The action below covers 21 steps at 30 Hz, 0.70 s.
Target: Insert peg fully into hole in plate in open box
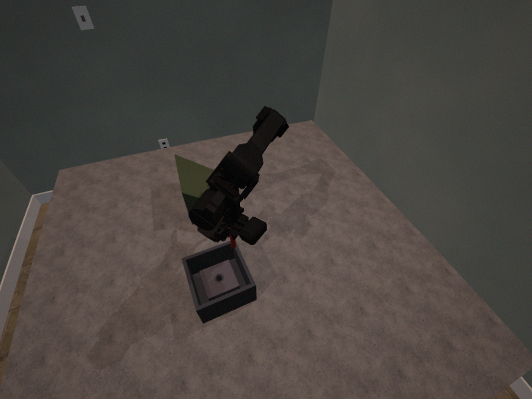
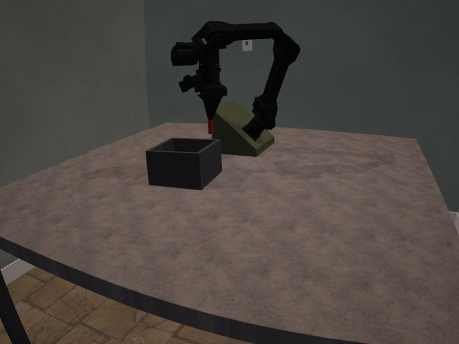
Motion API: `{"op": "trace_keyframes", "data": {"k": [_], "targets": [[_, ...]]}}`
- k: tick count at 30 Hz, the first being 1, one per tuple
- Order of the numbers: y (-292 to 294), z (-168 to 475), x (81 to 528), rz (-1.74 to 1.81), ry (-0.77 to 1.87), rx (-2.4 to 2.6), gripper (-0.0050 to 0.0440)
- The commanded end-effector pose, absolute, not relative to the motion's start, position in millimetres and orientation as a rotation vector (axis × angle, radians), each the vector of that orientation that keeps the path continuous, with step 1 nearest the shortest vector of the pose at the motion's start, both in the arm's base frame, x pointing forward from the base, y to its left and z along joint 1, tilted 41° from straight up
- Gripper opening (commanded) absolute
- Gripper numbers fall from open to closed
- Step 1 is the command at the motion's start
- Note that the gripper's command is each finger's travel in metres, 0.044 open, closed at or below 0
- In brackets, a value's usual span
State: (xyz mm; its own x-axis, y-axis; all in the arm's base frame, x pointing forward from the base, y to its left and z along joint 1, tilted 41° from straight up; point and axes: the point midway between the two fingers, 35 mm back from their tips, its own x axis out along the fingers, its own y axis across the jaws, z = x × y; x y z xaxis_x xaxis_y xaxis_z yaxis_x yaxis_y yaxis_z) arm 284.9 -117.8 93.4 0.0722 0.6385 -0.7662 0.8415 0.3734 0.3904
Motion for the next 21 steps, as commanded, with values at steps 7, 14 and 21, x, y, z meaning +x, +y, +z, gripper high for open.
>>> {"op": "trace_keyframes", "data": {"k": [7, 14, 21], "targets": [[-134.4, 77.8, 301.2, -0.257, 1.656, 1.336, 0.0000], [-147.3, 64.3, 314.8, -0.254, 1.661, 1.336, 0.0000], [-155.8, 54.0, 323.7, -0.251, 1.664, 1.336, 0.0000]]}}
